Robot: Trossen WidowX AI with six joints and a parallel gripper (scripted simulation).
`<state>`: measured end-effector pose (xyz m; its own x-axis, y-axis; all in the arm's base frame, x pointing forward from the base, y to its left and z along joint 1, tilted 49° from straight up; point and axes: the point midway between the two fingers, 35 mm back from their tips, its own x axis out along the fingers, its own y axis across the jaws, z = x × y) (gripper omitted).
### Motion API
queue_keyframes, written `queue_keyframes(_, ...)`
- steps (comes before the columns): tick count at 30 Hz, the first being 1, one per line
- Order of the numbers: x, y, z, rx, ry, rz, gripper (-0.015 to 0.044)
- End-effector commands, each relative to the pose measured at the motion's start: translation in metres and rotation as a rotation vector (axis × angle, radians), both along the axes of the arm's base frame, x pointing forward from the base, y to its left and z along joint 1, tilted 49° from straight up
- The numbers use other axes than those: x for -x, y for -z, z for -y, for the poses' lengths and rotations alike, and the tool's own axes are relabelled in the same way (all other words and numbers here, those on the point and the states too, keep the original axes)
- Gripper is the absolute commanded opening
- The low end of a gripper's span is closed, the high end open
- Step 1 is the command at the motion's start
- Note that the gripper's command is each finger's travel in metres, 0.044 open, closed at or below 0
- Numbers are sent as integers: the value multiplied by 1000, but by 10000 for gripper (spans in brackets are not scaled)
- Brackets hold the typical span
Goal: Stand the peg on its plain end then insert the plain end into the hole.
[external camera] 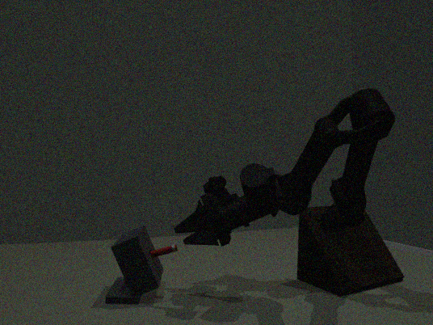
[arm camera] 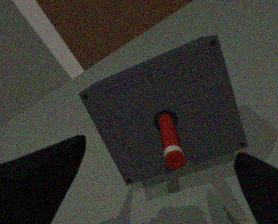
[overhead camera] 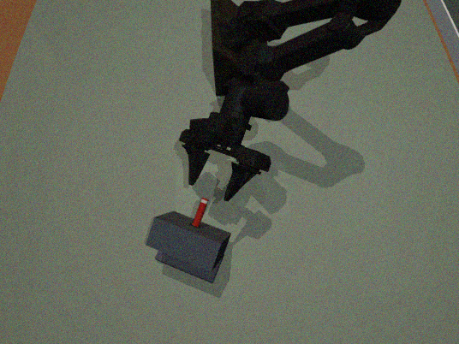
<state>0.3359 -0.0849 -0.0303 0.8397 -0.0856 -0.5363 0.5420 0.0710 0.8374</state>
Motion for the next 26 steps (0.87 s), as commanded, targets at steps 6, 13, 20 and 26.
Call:
queue_keyframes(6, 8, -5, -1, -1, -4, -5, 440)
queue_keyframes(13, 13, -9, -1, -1, -4, -5, 440)
queue_keyframes(20, 17, -12, -1, -1, -4, -6, 440)
queue_keyframes(26, 21, -16, -1, -2, -4, -6, 440)
